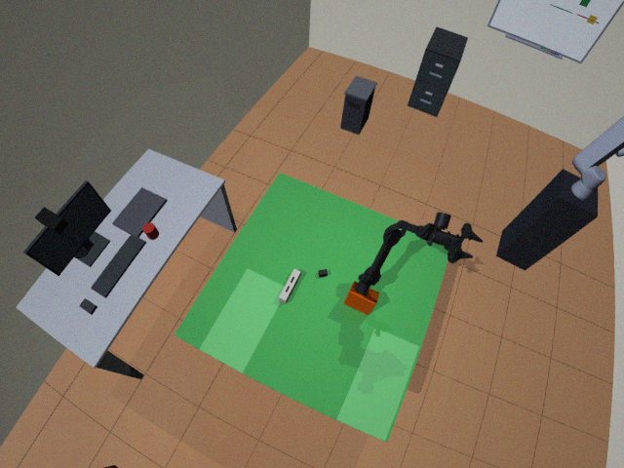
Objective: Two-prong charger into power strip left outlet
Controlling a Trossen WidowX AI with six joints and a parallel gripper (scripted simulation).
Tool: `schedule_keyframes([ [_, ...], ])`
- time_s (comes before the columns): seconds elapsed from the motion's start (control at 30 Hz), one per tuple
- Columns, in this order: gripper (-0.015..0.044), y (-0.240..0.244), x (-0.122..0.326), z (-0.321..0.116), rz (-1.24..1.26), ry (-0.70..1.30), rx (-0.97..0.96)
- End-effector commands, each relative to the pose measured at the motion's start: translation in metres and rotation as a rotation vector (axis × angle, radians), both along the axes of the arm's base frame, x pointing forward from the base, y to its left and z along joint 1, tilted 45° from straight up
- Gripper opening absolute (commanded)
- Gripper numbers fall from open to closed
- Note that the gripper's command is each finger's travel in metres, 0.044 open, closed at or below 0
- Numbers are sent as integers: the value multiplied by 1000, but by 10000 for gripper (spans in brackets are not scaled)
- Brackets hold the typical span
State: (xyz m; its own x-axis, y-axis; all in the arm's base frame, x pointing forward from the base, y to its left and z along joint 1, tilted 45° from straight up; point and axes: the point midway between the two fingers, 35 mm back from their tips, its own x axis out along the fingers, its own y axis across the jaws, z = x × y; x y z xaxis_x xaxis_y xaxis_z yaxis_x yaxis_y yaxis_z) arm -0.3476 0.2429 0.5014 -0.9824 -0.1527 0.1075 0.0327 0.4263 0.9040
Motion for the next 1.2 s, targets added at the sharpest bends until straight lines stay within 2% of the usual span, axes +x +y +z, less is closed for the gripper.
schedule_keyframes([
  [0.0, 440, 31, 11, -13, -105, -14, 16],
  [0.57, 440, 135, 76, -66, -490, -114, 96],
  [0.83, 440, 146, 98, -89, -528, -145, 21],
  [1.17, 440, 190, 151, -124, -742, -244, 73],
])
